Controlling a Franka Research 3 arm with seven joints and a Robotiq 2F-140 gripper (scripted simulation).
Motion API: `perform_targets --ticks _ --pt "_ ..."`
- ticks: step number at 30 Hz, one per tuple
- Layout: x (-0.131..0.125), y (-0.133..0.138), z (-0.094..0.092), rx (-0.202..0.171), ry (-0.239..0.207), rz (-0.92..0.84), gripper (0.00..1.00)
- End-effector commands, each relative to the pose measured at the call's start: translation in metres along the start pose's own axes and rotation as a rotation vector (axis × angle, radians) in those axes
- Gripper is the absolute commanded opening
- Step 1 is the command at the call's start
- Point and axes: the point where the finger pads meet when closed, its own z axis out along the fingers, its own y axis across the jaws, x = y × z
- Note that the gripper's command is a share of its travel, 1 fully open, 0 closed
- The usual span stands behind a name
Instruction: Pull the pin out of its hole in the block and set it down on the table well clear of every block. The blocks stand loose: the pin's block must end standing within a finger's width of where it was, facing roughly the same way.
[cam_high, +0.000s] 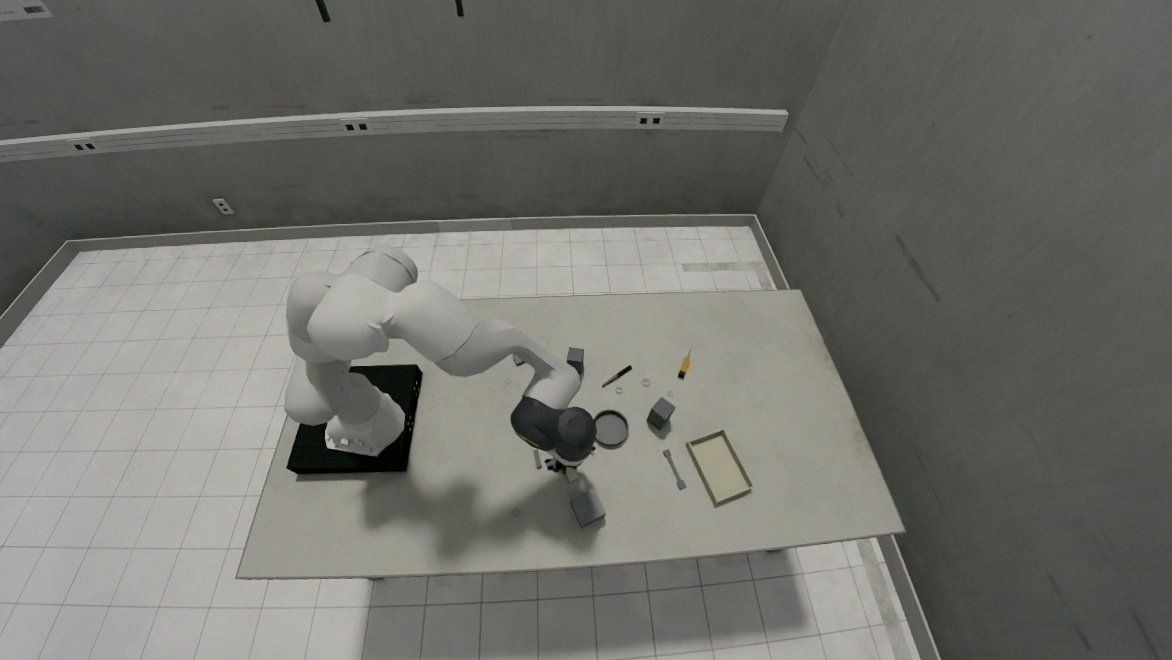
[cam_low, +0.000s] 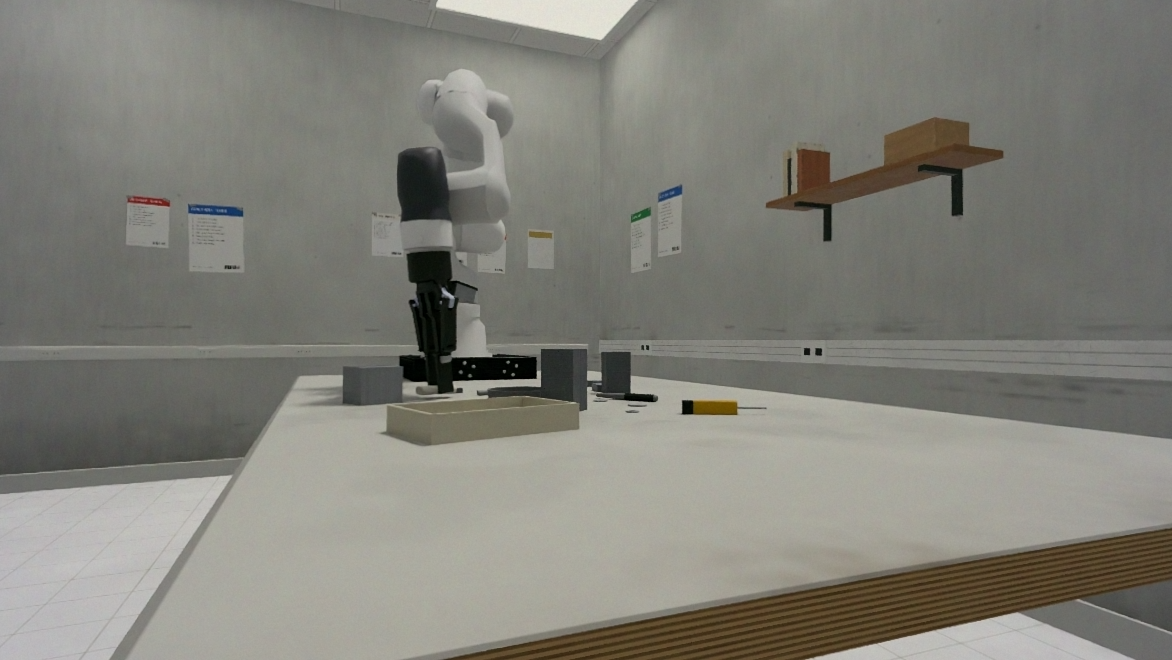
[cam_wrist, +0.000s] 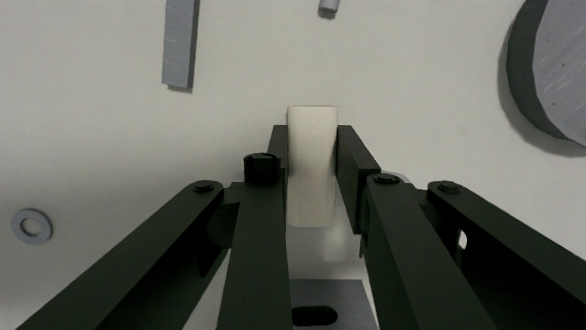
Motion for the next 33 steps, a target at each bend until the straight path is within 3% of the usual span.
perform_targets --ticks 1,33 --pt "-0.0014 0.0021 0.0002 -0.006 -0.002 -0.006 0.10" --pt "-0.0017 0.0024 0.0059 -0.006 -0.001 -0.009 0.10"
